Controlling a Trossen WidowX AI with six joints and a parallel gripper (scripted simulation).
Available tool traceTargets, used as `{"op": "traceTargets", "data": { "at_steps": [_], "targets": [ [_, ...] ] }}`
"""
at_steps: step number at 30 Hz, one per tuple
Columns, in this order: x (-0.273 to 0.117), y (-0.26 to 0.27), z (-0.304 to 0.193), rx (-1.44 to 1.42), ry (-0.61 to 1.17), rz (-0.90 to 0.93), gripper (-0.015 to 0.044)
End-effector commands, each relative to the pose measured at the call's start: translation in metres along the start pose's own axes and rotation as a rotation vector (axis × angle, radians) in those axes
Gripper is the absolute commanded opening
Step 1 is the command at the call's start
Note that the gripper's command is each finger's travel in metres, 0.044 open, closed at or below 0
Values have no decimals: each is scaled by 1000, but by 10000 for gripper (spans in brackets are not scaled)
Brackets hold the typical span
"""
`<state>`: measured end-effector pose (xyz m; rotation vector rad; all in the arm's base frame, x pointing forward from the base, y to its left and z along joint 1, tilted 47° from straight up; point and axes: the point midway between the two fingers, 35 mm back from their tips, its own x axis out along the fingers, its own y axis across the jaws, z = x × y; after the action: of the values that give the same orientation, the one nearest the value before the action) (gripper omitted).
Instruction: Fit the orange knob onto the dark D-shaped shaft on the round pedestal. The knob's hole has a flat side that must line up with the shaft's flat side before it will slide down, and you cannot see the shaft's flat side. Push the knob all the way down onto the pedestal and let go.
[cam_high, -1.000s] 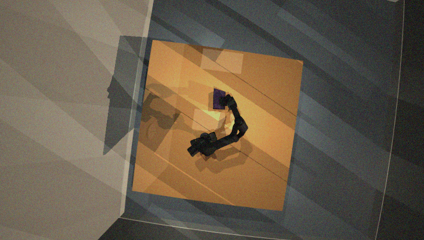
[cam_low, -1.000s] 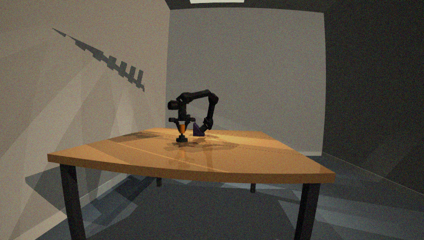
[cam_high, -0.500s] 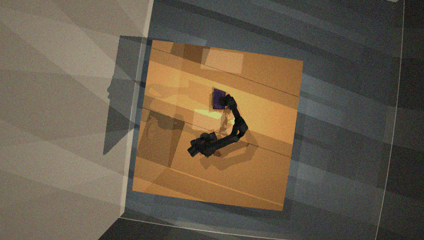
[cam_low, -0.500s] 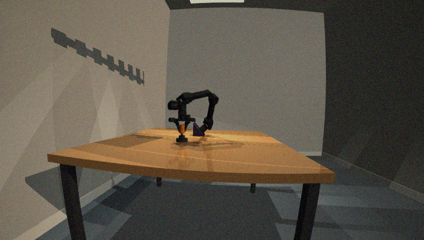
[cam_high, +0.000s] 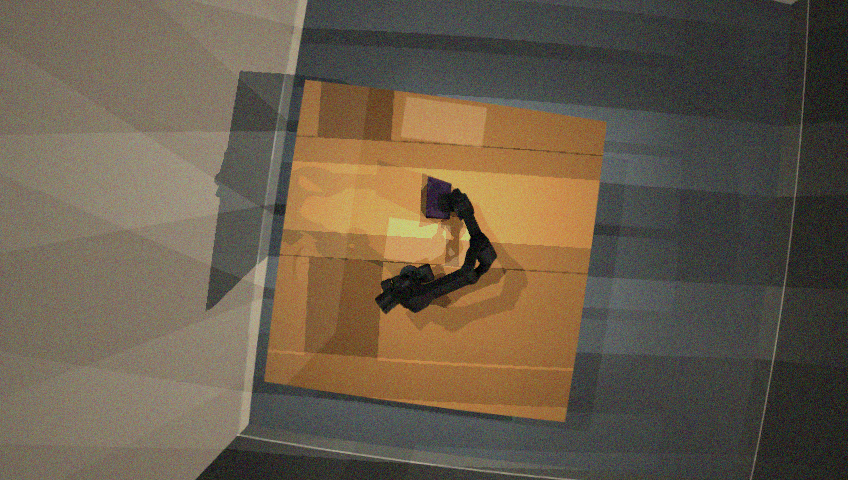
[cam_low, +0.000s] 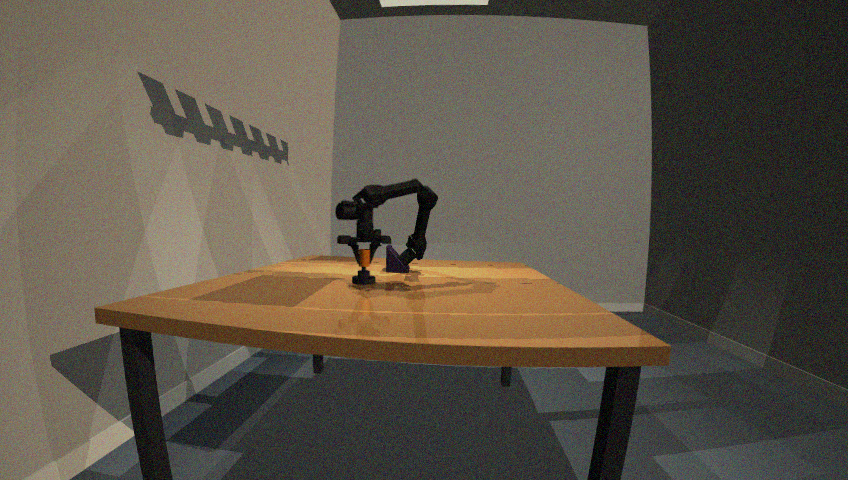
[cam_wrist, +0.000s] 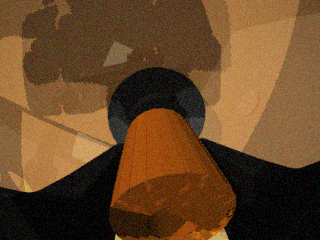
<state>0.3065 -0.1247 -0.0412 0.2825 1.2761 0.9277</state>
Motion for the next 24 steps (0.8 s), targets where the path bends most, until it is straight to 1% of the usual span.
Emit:
{"op": "traceTargets", "data": {
  "at_steps": [1, 4, 10, 24],
  "targets": [
    [-4, 0, -1, 2, -1, 0, 0],
    [-5, 0, -1, -25, -1, 0, 0],
    [-6, -2, -1, -208, -1, 0, 0],
    [-4, -3, 1, -208, -1, 0, 0]
  ]
}}
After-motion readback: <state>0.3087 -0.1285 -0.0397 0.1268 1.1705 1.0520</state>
